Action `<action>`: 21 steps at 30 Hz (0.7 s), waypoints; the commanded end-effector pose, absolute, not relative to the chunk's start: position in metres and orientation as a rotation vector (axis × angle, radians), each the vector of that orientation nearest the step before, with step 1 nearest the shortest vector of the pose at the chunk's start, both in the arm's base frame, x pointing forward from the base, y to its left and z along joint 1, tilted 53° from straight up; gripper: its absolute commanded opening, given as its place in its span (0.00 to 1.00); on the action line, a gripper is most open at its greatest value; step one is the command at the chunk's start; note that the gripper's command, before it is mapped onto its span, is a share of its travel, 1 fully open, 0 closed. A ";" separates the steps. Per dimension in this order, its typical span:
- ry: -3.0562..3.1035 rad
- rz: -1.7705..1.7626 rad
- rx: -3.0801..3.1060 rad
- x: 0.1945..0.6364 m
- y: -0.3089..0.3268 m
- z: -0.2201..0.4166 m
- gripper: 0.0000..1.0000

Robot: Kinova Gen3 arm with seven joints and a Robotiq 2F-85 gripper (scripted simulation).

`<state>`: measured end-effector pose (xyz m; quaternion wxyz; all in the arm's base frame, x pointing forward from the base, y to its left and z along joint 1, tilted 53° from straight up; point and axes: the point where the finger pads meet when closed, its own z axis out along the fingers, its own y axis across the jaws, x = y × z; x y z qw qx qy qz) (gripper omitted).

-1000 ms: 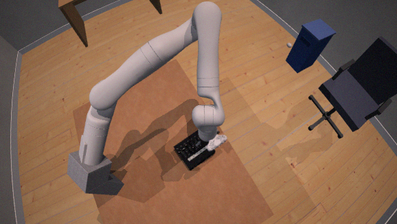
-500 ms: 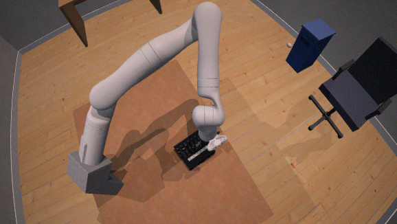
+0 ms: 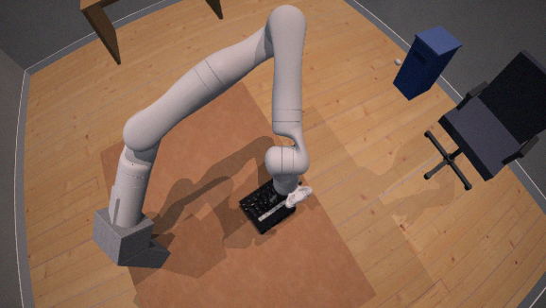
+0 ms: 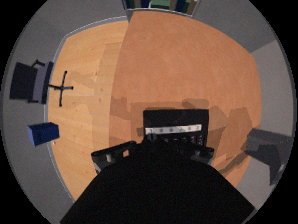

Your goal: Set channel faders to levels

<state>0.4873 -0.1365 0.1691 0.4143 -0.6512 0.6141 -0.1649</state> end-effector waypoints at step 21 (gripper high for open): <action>1.543 -0.413 -1.637 0.496 -0.133 0.162 0.00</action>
